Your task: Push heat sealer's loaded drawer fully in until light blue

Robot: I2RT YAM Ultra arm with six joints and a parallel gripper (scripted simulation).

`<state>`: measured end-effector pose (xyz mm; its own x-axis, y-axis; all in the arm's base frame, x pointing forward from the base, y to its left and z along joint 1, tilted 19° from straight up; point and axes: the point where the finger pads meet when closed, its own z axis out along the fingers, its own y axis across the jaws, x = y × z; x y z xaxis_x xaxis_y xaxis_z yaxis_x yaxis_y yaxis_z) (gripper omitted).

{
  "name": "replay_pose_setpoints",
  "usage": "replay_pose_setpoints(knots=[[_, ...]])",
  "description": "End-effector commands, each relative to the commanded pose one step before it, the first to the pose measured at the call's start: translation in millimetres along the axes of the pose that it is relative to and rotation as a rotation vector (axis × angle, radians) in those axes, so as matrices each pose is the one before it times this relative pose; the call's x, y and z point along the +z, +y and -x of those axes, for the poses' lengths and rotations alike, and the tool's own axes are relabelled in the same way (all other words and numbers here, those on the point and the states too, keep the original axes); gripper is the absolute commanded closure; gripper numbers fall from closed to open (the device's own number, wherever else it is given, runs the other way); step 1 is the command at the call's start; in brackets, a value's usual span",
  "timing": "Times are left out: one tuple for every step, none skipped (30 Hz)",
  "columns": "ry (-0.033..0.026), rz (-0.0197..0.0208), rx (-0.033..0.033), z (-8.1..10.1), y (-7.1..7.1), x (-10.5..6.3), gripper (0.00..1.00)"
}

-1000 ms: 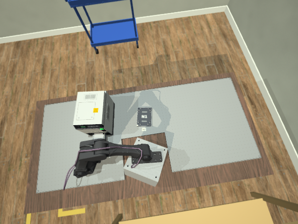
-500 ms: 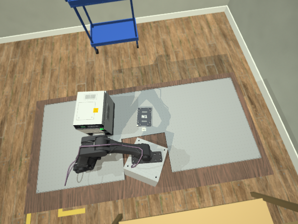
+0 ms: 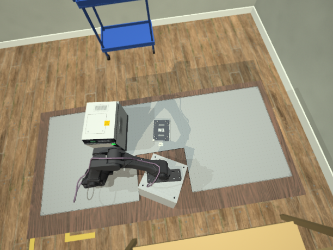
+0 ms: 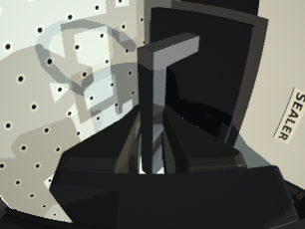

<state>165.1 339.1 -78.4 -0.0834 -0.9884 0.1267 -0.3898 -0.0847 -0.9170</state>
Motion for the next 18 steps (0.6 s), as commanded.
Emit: replay_pose_setpoints(knots=[[-0.01457, 0.00476, 0.01892, 2.37, -12.25, -0.97, 1.0], [-0.00846, 0.00035, -0.00361, 1.28, 1.4, -3.13, 1.0], [0.0, 0.0, 0.0, 0.0, 0.0, 0.0, 1.0], [0.0, 0.0, 0.0, 0.0, 0.0, 0.0, 1.0], [-0.01247, 0.00197, 0.00416, 4.22, 0.56, -4.07, 1.0], [-0.00189, 0.00303, 0.00444, 1.64, -0.08, -0.56, 1.0], [0.00009, 0.00013, -0.00016, -0.06, 0.05, 0.02, 1.0], [0.00003, -0.00001, -0.00007, -0.03, 0.01, 0.01, 1.0], [0.00002, -0.00001, -0.00004, -0.01, 0.0, 0.0, 1.0], [0.00001, 0.0, -0.00002, -0.01, 0.0, 0.0, 1.0], [0.00001, 0.0, -0.00002, -0.01, 0.0, 0.0, 1.0], [0.0, 0.0, -0.00001, 0.0, 0.0, 0.0, 1.0], [0.0, 0.0, 0.0, 0.0, 0.0, 0.0, 1.0], [0.0, 0.0, 0.0, 0.0, 0.0, 0.0, 1.0], [0.0, 0.0, 0.0, 0.0, 0.0, 0.0, 1.0], [0.0, 0.0, 0.0, 0.0, 0.0, 0.0, 1.0], [0.0, 0.0, 0.0, 0.0, 0.0, 0.0, 1.0], [0.0, 0.0, 0.0, 0.0, 0.0, 0.0, 1.0]])
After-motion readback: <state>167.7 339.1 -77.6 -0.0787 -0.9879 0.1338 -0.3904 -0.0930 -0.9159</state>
